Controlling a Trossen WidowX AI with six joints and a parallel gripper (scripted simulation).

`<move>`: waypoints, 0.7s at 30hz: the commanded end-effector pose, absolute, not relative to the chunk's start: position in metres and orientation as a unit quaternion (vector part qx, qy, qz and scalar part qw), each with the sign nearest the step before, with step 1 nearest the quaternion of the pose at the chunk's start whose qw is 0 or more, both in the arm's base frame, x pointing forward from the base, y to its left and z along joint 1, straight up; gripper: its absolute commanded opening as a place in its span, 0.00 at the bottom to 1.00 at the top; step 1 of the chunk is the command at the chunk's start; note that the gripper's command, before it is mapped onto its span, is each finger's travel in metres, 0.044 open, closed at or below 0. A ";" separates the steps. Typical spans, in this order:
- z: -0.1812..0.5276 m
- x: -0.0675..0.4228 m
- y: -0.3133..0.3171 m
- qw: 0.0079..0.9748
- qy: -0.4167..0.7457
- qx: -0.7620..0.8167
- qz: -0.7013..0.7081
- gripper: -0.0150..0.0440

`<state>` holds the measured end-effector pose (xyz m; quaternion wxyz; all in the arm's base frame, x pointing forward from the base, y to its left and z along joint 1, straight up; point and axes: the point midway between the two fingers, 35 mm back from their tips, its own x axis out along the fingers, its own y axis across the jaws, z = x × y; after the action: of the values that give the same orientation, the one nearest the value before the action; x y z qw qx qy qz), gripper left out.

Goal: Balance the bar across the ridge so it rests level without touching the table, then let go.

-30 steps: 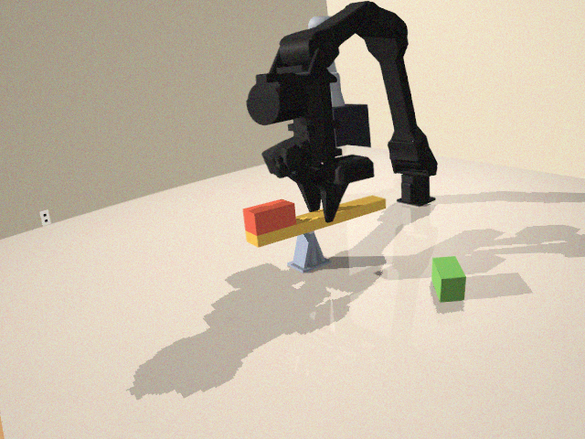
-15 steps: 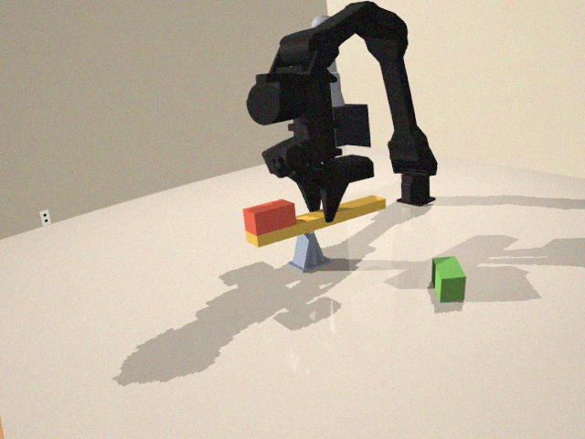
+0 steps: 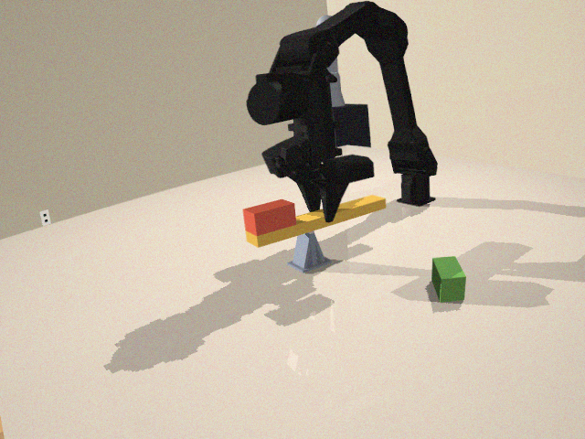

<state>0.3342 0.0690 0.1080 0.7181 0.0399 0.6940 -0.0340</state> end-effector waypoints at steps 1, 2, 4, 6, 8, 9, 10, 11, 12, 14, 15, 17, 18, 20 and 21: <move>0.108 0.334 0.069 0.718 0.694 0.040 -0.034 0.25; 0.108 0.334 0.069 0.718 0.694 0.040 -0.034 0.25; 0.108 0.334 0.069 0.718 0.694 0.040 -0.034 0.25; 0.108 0.334 0.069 0.718 0.694 0.040 -0.034 0.25; 0.108 0.334 0.069 0.718 0.694 0.040 -0.034 0.34; 0.108 0.334 0.069 0.718 0.694 0.040 -0.034 0.39; 0.108 0.334 0.069 0.718 0.694 0.040 -0.034 0.43; 0.108 0.334 0.069 0.718 0.694 0.040 -0.034 0.48; 0.108 0.334 0.069 0.718 0.694 0.040 -0.034 0.52; 0.108 0.334 0.069 0.718 0.694 0.040 -0.034 0.54; 0.108 0.334 0.069 0.718 0.694 0.040 -0.034 0.54; 0.108 0.334 0.069 0.718 0.694 0.040 -0.034 0.54; 0.108 0.334 0.069 0.718 0.694 0.040 -0.034 0.54; 0.108 0.334 0.069 0.718 0.694 0.040 -0.034 0.54; 0.108 0.334 0.069 0.718 0.694 0.040 -0.034 0.54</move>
<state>0.3342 0.0690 0.1080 0.7181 0.0399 0.6940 -0.0340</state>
